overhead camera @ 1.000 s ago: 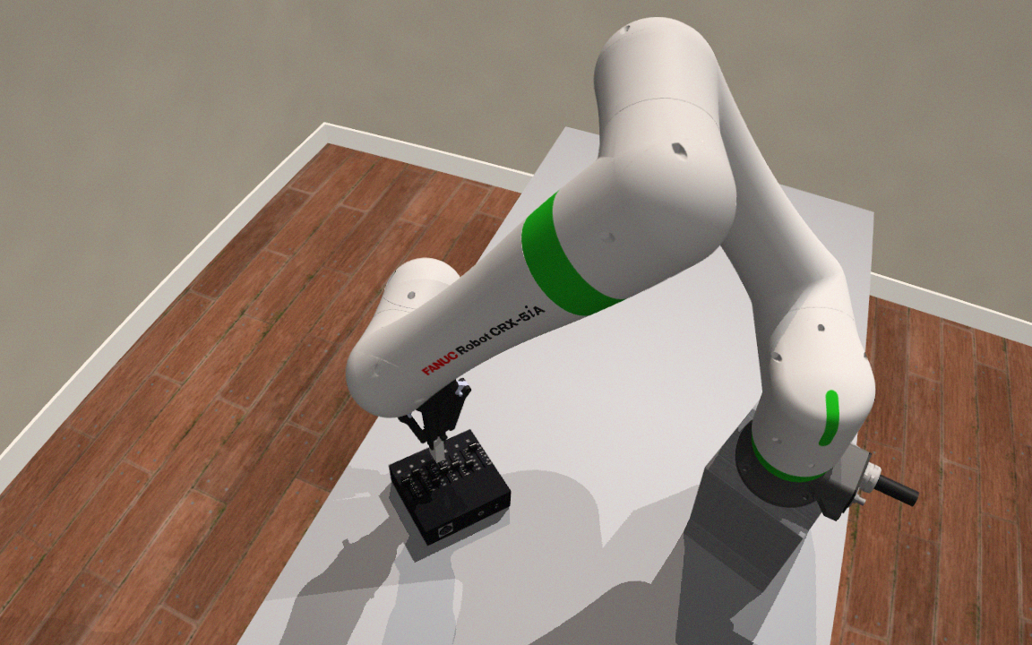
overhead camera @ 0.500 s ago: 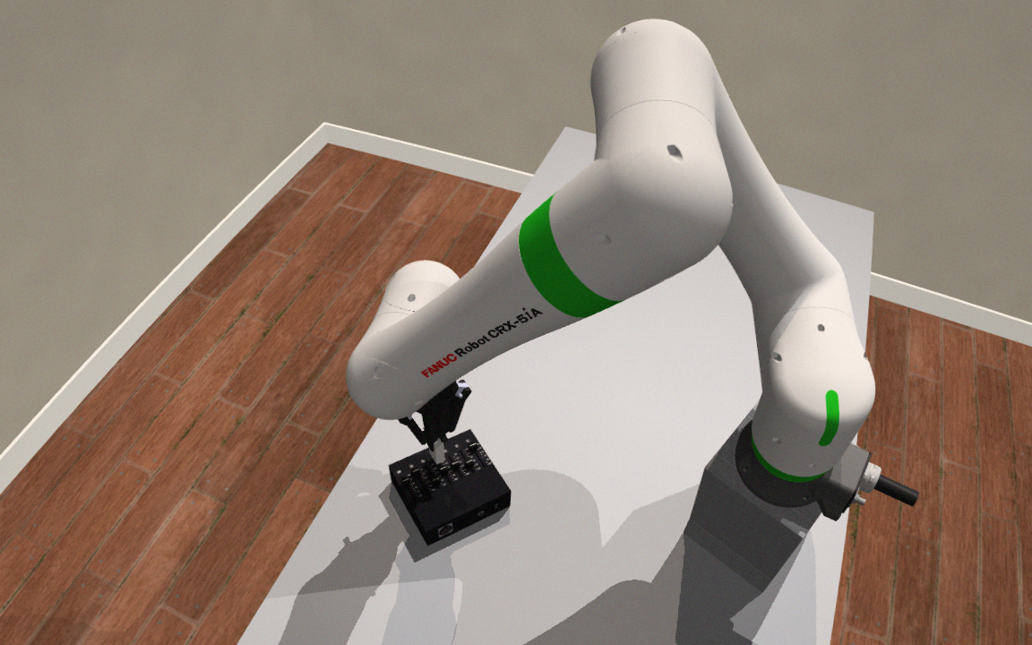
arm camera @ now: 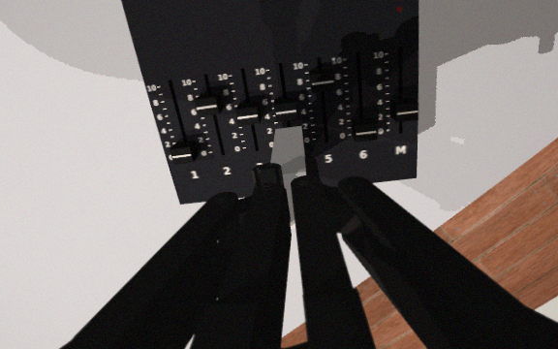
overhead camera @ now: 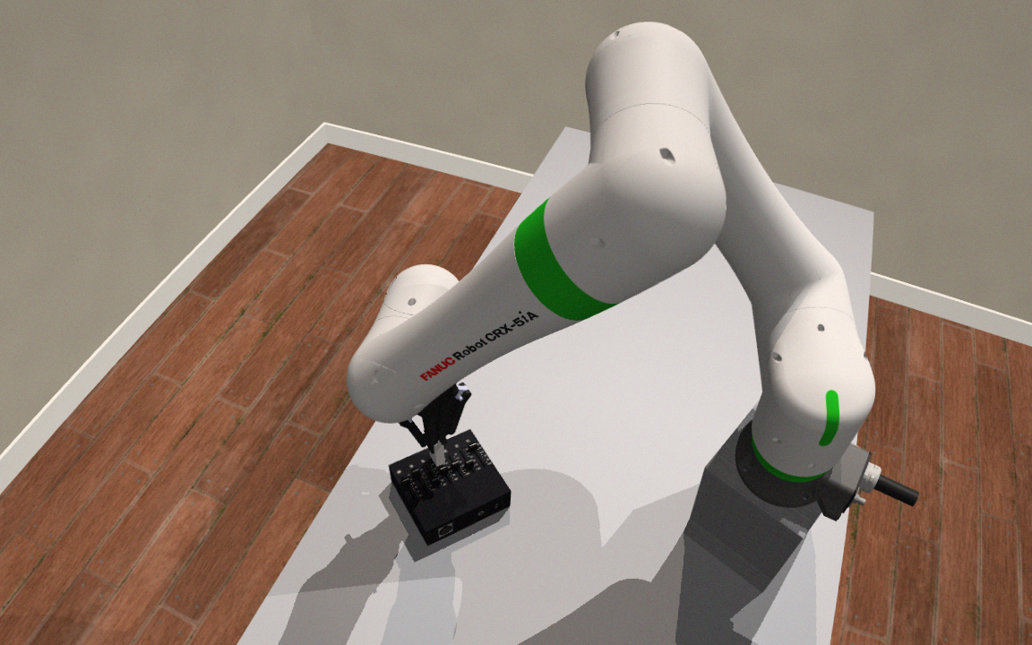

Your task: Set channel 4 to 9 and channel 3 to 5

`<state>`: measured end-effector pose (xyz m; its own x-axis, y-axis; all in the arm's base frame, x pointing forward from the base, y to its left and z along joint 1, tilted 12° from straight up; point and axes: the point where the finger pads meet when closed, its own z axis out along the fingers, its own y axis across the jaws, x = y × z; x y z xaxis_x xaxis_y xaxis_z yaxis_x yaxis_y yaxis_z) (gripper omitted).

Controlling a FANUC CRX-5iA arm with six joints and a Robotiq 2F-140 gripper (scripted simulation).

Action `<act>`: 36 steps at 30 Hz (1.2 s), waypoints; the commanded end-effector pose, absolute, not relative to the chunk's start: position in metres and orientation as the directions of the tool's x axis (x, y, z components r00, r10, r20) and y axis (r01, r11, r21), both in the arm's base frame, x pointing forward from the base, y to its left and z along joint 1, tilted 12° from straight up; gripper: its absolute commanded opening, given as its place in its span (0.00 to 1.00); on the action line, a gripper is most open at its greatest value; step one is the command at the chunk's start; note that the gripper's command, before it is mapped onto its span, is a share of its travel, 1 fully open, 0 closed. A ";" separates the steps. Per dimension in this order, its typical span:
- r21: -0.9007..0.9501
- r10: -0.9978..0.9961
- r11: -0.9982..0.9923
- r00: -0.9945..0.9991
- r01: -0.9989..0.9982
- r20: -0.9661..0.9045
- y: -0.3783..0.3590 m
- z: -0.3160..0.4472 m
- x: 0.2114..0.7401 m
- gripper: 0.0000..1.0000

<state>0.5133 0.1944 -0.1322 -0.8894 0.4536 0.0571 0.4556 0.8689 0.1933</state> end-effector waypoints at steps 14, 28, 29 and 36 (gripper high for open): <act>0.193 0.454 0.869 -0.889 0.456 0.057 0.194 -0.132 0.513 0.00; 0.193 0.454 0.869 -0.889 0.456 0.057 0.195 -0.132 0.512 0.00; 0.193 0.454 0.869 -0.889 0.456 0.057 0.195 -0.132 0.512 0.00; 0.193 0.454 0.869 -0.889 0.456 0.057 0.197 -0.132 0.509 0.00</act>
<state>0.5098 0.1963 -0.1323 -0.8894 0.4536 0.0571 0.4556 0.8689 0.1933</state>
